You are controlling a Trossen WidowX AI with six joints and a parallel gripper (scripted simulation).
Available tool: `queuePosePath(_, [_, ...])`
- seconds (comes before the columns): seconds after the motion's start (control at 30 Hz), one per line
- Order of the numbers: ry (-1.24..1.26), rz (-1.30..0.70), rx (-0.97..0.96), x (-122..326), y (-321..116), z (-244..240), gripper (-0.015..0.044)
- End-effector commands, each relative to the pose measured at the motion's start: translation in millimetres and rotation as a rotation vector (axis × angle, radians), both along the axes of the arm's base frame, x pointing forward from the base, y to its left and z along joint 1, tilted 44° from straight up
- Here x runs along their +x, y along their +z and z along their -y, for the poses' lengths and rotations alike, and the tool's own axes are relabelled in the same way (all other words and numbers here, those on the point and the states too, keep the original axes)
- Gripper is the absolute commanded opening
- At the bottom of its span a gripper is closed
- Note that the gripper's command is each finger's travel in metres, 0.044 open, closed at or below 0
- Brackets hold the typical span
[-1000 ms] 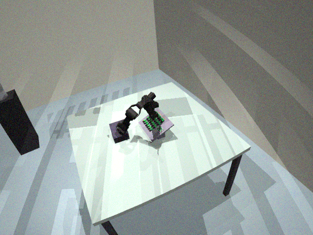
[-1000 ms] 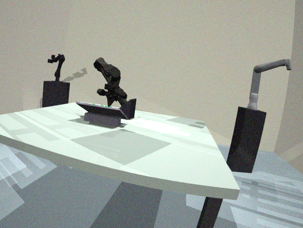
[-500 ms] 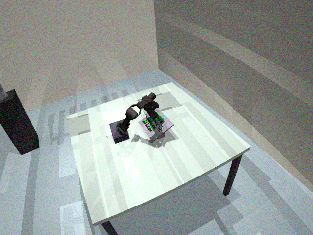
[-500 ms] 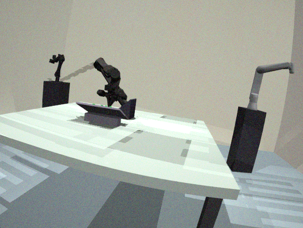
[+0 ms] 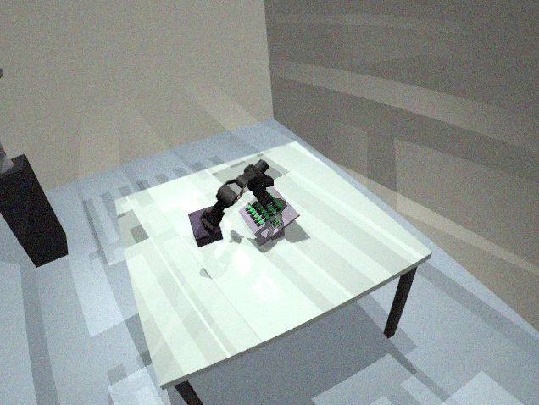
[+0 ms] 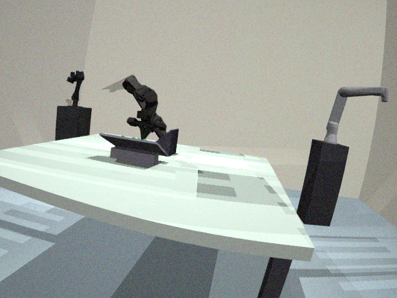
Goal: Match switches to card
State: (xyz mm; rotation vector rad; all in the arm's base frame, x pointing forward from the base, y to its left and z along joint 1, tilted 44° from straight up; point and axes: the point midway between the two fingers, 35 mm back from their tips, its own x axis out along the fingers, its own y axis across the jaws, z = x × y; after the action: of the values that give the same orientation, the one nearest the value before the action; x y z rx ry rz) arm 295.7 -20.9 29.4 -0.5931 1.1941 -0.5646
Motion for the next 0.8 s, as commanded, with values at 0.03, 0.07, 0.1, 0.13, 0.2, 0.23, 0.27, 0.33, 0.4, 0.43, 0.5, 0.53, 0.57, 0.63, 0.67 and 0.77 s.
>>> queuePosePath(0.03, [0.003,-0.002,0.002,0.3,-1.2,0.1,0.0000])
queuePosePath(0.07, [0.003,-0.002,0.002,0.4,-1.3,0.2,0.0000])
queuePosePath(0.1, [0.003,-0.002,0.002,0.4,-1.4,0.3,0.0000])
queuePosePath(0.13, [0.003,-0.002,0.002,0.5,-1.4,0.4,0.0000])
queuePosePath(0.2, [0.003,-0.002,0.002,0.5,-1.6,0.6,0.0000])
queuePosePath(0.23, [0.003,-0.002,0.002,0.6,-1.7,0.7,0.0000])
queuePosePath(0.27, [0.003,-0.002,0.002,0.6,-1.8,0.8,0.0000])
queuePosePath(0.33, [0.003,-0.002,0.002,0.7,-2.0,1.0,0.0000])
queuePosePath(0.4, [0.003,-0.002,0.002,0.8,-2.2,1.1,0.0000])
queuePosePath(0.43, [0.003,-0.002,0.002,0.8,-2.2,1.2,0.0000])
queuePosePath(0.5, [0.003,-0.002,0.002,0.9,-2.4,1.4,0.0000])
queuePosePath(0.53, [0.003,-0.002,0.002,0.9,-2.5,1.5,0.0000])
queuePosePath(0.57, [0.003,-0.002,0.002,1.0,-2.6,1.6,0.0000])
queuePosePath(0.63, [0.003,-0.002,0.002,1.1,-2.8,1.8,0.0000])
queuePosePath(0.67, [0.003,-0.002,0.002,1.1,-2.9,1.9,0.0000])
queuePosePath(0.77, [0.003,-0.002,0.002,1.2,-3.1,2.1,0.0000])
